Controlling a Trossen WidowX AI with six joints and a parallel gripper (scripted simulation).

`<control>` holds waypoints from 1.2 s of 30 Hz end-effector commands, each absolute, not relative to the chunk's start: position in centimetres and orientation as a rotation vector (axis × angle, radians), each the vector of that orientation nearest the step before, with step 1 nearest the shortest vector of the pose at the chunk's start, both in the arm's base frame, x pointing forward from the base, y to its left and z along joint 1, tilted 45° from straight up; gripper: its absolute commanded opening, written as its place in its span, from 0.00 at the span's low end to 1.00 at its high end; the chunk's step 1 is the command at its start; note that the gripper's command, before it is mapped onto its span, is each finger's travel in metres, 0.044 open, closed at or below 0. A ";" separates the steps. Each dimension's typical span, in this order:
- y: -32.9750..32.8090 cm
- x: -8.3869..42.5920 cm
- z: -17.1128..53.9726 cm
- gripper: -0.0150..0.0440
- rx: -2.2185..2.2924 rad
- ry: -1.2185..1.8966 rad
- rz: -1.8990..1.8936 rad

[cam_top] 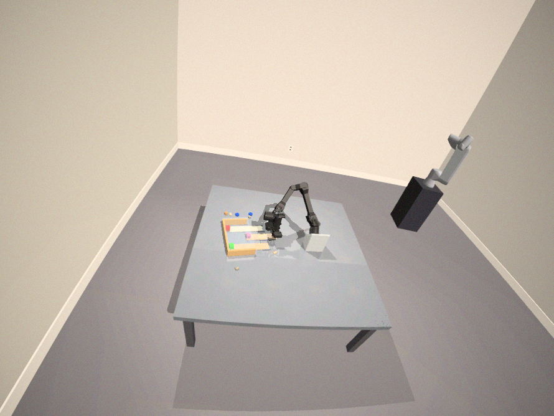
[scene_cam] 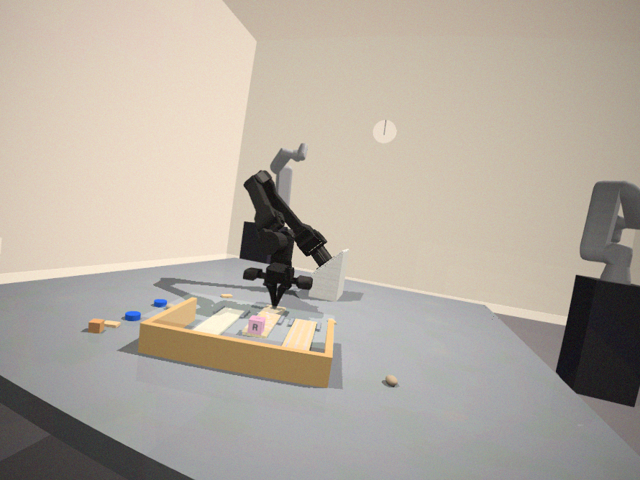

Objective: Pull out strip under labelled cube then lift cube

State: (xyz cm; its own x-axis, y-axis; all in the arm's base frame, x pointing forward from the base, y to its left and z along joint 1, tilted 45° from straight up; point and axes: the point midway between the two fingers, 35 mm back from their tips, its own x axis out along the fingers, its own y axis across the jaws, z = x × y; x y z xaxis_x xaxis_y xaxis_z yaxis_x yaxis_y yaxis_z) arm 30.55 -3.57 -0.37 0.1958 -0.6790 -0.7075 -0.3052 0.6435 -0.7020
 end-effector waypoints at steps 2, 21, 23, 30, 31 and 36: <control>-4.2 29.4 -0.6 0.25 -0.907 1.419 -0.319; -5.3 26.7 -0.3 0.25 -0.908 1.420 -0.319; -5.4 26.4 -0.2 0.25 -0.908 1.421 -0.319; -5.8 25.4 -0.1 0.25 -0.908 1.421 -0.319; -5.8 25.2 -0.1 0.25 -0.908 1.421 -0.319; -6.1 24.5 0.0 0.25 -0.909 1.421 -0.319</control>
